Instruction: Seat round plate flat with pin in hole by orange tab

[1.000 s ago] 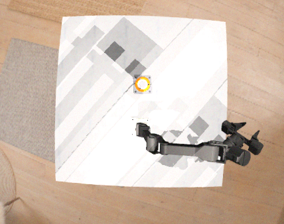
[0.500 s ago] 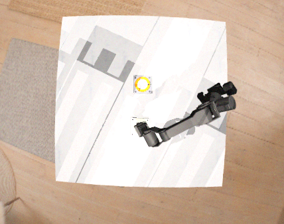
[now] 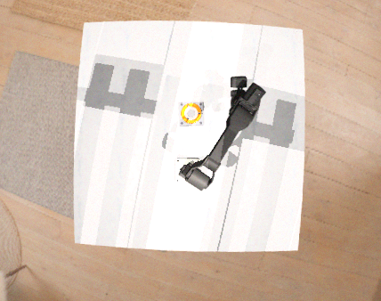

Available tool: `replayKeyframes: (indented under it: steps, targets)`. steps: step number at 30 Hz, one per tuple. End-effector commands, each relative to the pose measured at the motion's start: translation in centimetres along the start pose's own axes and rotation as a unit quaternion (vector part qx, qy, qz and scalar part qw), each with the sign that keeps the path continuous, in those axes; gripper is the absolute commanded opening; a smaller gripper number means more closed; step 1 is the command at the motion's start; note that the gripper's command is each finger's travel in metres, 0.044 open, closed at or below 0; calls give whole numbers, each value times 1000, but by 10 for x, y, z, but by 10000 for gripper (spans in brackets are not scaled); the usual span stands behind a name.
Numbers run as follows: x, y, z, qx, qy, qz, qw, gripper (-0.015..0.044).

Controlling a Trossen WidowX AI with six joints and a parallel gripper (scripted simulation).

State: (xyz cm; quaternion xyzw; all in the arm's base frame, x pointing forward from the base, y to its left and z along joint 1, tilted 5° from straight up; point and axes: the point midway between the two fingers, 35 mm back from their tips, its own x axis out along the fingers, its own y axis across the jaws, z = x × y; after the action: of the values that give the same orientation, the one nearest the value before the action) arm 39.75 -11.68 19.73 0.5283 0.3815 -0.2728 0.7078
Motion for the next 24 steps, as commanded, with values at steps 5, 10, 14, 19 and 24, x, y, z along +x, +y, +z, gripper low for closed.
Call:
replayKeyframes:
  steps: [5, 10, 14, 19, 24]
  targets:
    - [36, -25, -116, -265, 111, -94, 953, 0]
    - [42, -56, -191, -458, 188, -142, 857, 0]
    - [39, -80, -229, -563, 231, -164, 777, 0]
    - [35, -100, -253, -637, 261, -178, 703, 0]
    - [34, -102, -252, -637, 261, -178, 703, 0]
